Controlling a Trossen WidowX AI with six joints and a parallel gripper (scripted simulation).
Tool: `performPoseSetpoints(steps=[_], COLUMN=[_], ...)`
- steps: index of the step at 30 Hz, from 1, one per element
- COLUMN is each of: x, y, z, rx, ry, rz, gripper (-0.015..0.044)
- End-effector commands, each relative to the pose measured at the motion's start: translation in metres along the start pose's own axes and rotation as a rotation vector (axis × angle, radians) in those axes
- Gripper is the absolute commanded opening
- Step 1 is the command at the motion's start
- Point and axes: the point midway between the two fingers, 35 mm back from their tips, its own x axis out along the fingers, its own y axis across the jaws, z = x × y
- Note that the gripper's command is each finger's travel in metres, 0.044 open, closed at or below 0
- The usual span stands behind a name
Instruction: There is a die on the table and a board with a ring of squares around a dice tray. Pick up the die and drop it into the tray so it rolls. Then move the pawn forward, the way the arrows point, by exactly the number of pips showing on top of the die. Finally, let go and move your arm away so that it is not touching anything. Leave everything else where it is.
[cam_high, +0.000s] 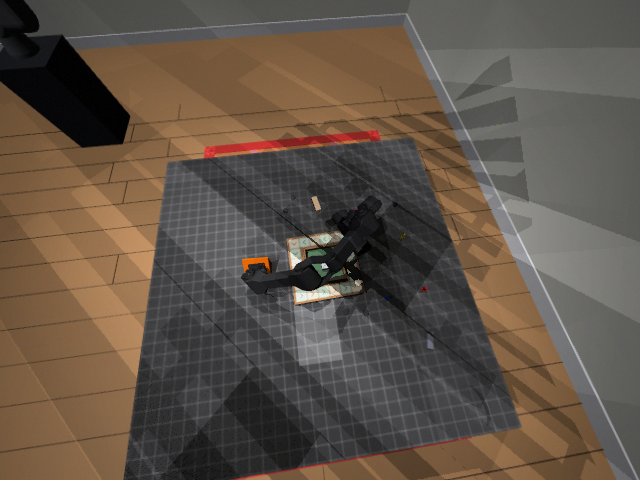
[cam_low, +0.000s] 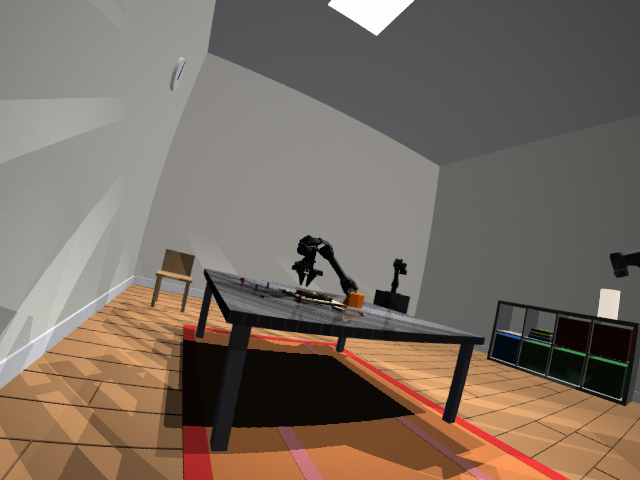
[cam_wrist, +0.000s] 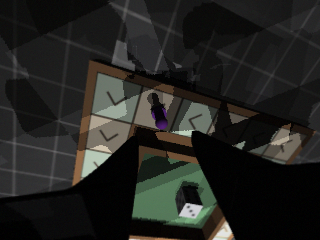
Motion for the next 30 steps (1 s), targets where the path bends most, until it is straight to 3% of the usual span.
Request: performPoseSetpoints(steps=[1,29,30], x=[0.009,0.050,0.050], y=[0.000,-0.001,-0.001], z=[0.000,-0.001,-0.001], rx=[-0.002,-0.002,-0.002], ry=[0.003,0.004,0.004], rz=[-0.006,-0.007,-0.007], gripper=[0.0200,0.0200,0.0174])
